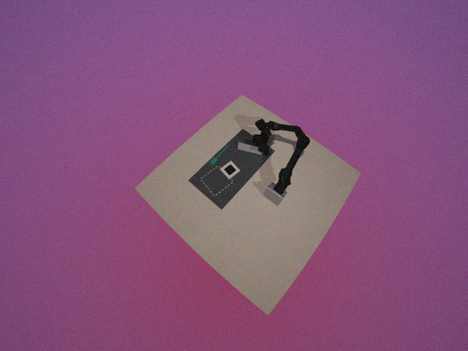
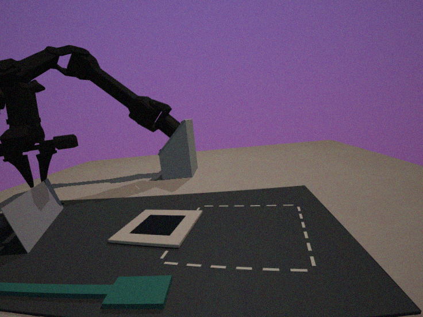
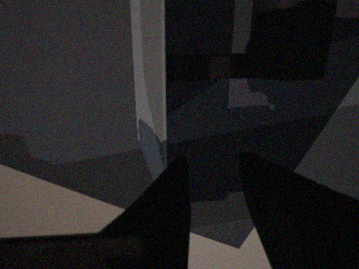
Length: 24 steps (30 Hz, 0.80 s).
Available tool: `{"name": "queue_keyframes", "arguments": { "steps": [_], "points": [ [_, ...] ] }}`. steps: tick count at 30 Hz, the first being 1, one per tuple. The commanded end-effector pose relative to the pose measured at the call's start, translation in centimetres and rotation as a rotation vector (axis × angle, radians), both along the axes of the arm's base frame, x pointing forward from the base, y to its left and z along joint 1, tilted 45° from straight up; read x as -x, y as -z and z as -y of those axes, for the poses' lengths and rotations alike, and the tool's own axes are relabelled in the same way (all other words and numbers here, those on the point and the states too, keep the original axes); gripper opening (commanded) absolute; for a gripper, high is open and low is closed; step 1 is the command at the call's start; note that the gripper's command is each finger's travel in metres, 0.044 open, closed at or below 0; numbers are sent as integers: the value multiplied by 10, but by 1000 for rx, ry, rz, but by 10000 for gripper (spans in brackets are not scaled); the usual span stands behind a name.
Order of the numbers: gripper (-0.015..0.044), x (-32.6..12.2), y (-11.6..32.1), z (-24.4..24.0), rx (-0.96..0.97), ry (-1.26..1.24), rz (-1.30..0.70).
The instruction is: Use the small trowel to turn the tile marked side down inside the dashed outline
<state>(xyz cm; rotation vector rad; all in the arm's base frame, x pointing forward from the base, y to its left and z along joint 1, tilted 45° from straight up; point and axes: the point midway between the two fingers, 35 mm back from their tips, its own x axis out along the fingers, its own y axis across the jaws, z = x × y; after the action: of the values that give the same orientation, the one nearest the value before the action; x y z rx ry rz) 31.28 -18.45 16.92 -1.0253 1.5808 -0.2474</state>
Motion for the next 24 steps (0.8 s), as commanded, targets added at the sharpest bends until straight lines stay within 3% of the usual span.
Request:
{"name": "queue_keyframes", "arguments": {
  "steps": [1, 24],
  "points": [
    [100, 6, 7, -5, -5, 3, -1],
    [100, 32, 45, -39, -8, 3, -5]
  ]
}}
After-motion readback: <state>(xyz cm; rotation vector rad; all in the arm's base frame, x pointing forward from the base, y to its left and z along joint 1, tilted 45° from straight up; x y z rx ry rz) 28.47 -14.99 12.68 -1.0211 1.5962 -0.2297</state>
